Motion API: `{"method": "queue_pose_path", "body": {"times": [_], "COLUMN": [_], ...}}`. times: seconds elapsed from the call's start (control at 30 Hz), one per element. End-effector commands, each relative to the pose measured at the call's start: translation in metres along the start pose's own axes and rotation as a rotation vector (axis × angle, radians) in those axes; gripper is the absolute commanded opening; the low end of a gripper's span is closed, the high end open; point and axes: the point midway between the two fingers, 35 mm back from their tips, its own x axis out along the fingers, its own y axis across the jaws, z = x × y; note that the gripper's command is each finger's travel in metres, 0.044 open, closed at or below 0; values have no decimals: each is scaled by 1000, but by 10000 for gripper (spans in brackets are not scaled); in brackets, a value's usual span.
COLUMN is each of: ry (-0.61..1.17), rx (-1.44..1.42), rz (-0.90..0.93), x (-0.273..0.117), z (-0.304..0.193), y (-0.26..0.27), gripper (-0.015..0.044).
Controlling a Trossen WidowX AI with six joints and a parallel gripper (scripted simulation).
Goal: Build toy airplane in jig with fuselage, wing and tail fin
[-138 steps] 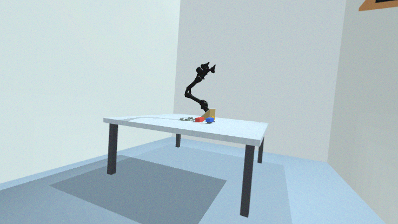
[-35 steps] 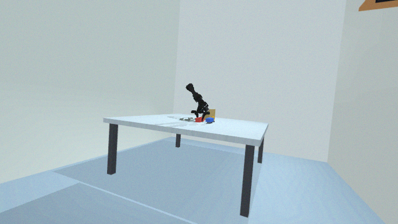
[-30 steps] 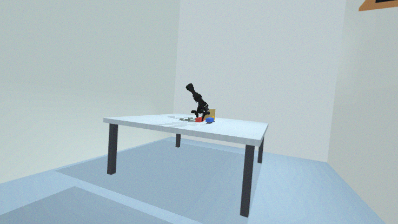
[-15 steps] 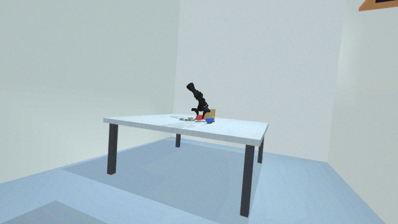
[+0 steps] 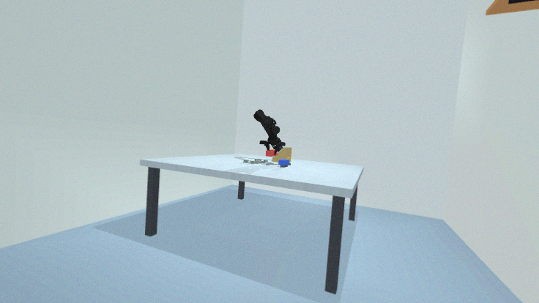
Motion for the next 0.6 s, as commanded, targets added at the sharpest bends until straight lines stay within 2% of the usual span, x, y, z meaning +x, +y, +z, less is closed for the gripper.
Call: {"method": "queue_pose_path", "body": {"times": [0.0, 0.43, 0.57], "ry": [-19, -17, -17], "rx": [13, 14, 14], "rz": [11, 6, 6], "x": [-19, -60, -62], "z": [2, -5, -5], "y": [-1, -3, -3], "gripper": [0, 0, 0]}}
